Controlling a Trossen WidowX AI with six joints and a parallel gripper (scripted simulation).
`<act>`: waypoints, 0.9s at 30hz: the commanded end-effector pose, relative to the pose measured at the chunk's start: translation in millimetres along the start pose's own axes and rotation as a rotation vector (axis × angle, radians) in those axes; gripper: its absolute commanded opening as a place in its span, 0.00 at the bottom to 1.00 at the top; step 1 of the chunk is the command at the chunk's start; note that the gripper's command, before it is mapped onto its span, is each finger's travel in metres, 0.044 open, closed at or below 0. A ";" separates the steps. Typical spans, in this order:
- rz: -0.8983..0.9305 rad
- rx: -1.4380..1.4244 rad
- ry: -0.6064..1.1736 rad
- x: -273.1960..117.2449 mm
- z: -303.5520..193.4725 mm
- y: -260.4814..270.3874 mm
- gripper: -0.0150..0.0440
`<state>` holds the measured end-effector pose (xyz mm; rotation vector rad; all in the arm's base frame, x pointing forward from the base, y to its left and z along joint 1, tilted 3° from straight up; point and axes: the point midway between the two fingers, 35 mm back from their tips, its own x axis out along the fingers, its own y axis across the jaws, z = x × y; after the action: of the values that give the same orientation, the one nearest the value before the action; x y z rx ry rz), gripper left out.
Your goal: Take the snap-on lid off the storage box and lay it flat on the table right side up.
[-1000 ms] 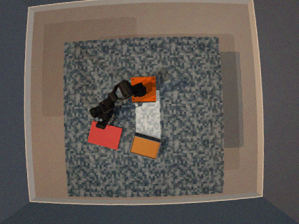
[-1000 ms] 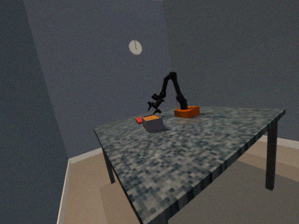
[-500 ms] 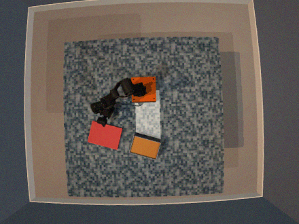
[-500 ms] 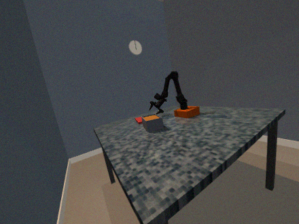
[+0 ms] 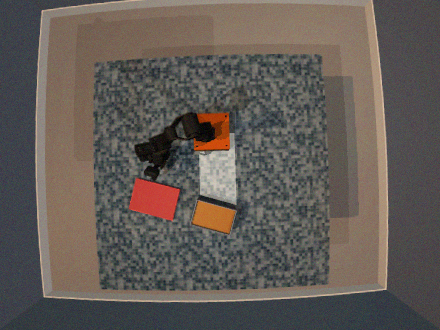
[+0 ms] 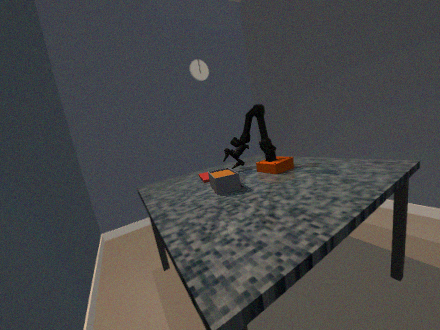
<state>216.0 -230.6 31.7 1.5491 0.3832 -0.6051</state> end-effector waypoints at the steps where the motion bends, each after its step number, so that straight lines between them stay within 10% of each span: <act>1: 0.001 -0.004 0.001 -6.4 -1.8 -4.8 1.00; 27: 0.000 -0.004 0.000 -45.5 0.6 19.2 1.00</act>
<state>191.8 -224.4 64.7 1.5633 0.3957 -0.6099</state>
